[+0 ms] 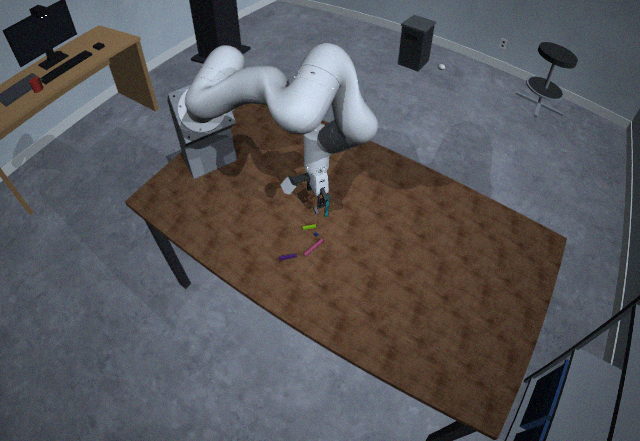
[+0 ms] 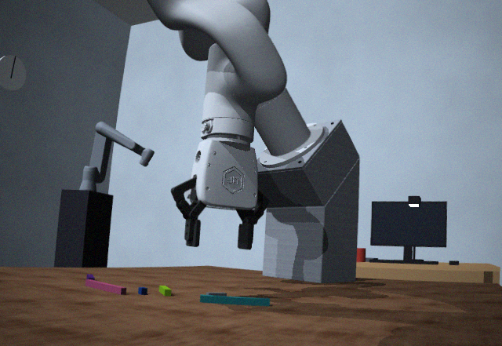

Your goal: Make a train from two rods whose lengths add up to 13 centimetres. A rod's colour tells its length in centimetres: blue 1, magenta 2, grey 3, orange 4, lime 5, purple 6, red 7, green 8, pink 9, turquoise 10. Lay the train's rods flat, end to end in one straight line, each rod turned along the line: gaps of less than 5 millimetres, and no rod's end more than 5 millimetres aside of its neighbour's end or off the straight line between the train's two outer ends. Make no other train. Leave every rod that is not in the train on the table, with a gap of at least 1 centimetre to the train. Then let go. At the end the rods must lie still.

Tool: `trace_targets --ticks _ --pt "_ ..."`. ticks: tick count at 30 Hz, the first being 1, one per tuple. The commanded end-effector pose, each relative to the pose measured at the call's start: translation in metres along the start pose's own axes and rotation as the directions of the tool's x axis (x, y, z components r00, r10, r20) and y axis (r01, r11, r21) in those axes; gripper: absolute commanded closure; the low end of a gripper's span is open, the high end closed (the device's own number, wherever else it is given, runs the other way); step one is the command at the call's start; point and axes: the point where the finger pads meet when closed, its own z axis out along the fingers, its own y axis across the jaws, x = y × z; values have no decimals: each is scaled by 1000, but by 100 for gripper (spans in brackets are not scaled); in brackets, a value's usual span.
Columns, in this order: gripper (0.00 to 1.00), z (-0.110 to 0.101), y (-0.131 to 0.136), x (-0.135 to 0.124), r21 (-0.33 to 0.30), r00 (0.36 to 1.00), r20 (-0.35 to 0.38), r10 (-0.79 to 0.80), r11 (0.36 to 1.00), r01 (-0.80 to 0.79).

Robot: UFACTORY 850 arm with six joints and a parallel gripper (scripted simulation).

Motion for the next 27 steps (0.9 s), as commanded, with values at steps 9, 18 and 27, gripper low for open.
trace_targets --ticks 9,18,27 --pt "53 0 0 0 4 997 11 76 997 -76" --pt "53 0 0 0 4 997 11 76 997 -76" --pt "53 0 0 0 4 997 11 76 997 -76"
